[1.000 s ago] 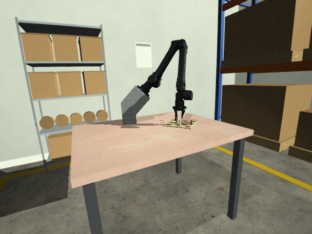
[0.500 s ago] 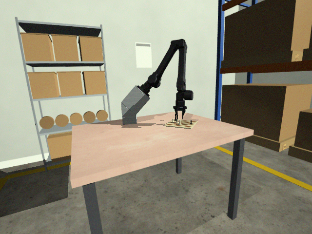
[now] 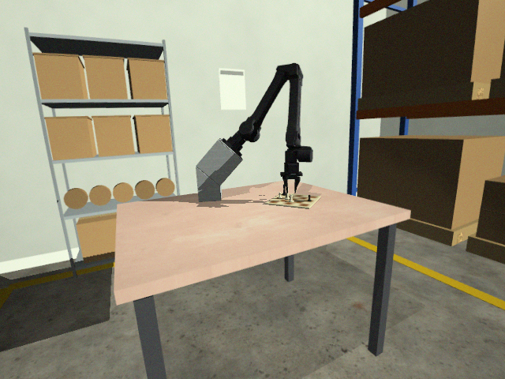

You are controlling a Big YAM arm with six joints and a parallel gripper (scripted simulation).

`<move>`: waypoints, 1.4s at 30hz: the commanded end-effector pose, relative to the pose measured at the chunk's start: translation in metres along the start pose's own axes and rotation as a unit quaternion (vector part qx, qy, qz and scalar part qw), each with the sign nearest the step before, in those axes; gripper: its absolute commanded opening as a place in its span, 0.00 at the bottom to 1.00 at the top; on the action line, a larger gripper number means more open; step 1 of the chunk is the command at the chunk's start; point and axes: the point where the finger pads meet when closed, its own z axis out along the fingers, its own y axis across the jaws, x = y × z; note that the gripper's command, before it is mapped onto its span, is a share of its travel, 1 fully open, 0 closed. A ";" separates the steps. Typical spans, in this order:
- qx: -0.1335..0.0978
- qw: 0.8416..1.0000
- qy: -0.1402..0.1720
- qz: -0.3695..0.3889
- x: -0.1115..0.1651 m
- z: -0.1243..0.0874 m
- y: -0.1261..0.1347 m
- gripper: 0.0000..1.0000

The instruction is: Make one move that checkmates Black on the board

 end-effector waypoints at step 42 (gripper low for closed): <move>-0.002 1.000 0.004 -0.003 0.008 0.001 0.000 0.36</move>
